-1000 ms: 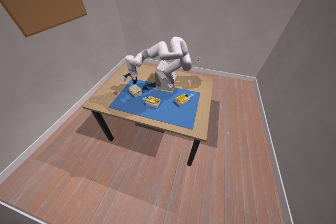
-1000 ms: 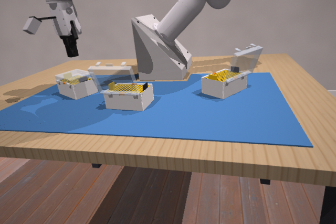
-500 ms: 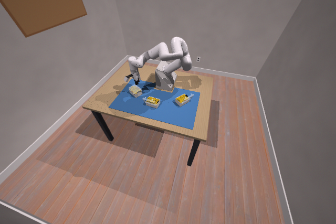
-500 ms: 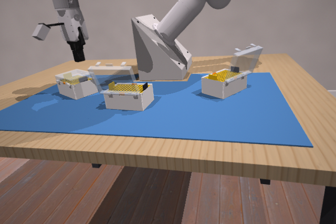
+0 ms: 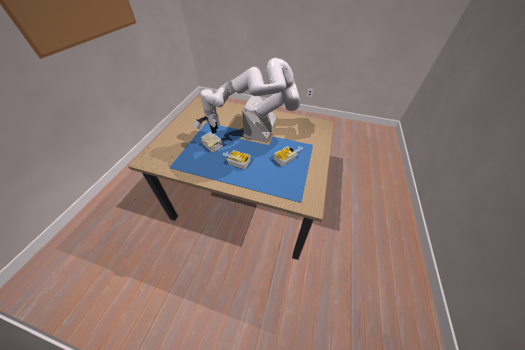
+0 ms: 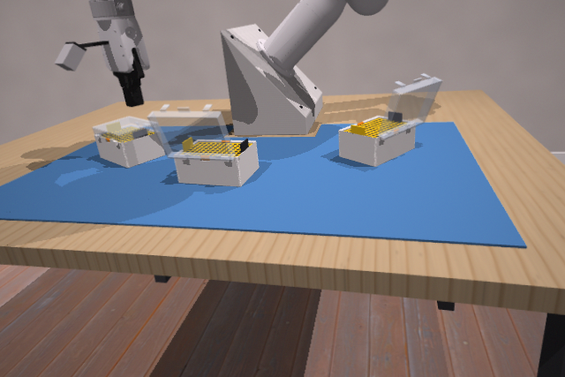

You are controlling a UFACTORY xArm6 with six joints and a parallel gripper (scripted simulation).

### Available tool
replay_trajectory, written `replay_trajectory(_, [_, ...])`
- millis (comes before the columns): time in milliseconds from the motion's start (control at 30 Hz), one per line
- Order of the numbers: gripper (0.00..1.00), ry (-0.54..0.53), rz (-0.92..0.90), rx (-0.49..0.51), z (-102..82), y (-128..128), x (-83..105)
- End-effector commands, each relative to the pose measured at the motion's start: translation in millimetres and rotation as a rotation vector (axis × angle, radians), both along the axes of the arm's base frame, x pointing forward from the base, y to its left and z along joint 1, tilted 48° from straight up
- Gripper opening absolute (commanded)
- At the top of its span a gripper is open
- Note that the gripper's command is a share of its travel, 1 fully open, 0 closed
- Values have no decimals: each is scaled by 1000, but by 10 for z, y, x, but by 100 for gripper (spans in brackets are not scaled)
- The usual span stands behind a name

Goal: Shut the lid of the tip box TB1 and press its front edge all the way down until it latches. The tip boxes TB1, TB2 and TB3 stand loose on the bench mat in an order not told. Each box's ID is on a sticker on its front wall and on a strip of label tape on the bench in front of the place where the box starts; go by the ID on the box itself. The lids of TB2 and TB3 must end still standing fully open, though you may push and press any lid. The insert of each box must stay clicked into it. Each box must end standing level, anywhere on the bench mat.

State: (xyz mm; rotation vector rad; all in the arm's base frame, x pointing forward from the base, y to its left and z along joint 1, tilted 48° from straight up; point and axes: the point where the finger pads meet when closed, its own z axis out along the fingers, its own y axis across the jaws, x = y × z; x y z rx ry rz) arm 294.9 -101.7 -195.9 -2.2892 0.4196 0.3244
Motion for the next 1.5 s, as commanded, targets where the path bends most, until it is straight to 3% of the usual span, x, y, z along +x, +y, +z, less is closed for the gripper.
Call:
replay_trajectory(0, [0, -3, -1, -3, -43, 37, 6])
replay_trajectory(433, [0, -3, -1, -2, -166, 172, -13])
replay_trajectory(1467, [0, -3, -1, -2, -206, 216, -19])
